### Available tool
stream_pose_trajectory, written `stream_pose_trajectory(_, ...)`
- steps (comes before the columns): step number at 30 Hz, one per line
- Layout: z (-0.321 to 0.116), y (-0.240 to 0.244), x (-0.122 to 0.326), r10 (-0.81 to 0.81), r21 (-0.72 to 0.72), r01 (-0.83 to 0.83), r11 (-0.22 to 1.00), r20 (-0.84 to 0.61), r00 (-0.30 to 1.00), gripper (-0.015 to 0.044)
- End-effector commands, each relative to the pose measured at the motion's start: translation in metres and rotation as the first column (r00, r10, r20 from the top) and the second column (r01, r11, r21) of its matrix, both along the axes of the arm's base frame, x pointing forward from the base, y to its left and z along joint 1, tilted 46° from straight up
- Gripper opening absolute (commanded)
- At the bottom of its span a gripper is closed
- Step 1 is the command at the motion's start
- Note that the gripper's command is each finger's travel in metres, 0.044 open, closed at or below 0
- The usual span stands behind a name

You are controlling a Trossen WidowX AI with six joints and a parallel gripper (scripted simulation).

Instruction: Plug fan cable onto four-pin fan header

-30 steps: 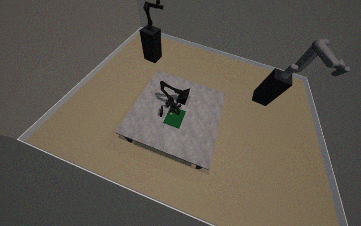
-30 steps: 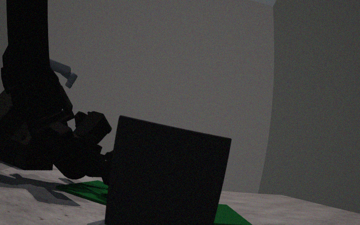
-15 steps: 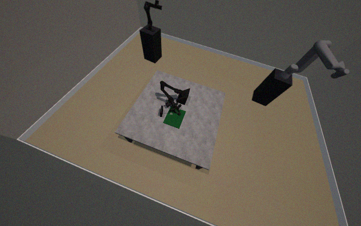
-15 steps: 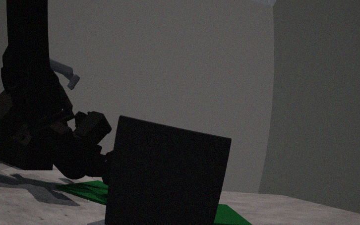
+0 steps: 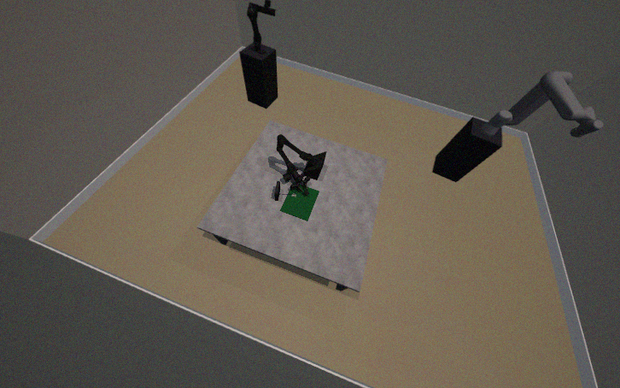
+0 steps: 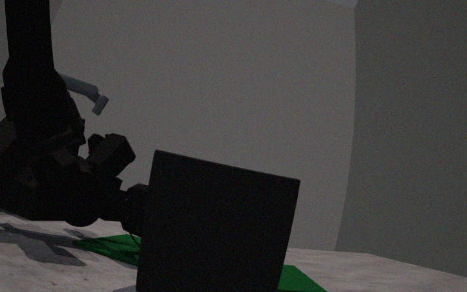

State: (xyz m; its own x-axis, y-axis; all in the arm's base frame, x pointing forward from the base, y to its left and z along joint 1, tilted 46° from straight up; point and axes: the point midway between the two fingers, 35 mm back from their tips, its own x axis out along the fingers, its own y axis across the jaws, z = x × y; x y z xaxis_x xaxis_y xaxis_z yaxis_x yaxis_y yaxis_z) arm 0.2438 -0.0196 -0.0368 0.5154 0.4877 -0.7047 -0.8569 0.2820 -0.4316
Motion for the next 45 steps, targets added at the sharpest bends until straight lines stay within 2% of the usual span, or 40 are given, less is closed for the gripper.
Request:
stream_pose_trajectory(1, 0.013, -0.005, -0.002, 0.005, -0.004, -0.005, 1.000, 0.014, 1.000, 0.0205)
stream_pose_trajectory(27, 0.074, -0.009, -0.042, 0.003, -0.001, -0.003, 1.000, 0.015, 1.000, 0.0205)
stream_pose_trajectory(45, 0.046, 0.007, -0.053, -0.072, -0.092, 0.039, 0.995, -0.392, 0.917, 0.0205)
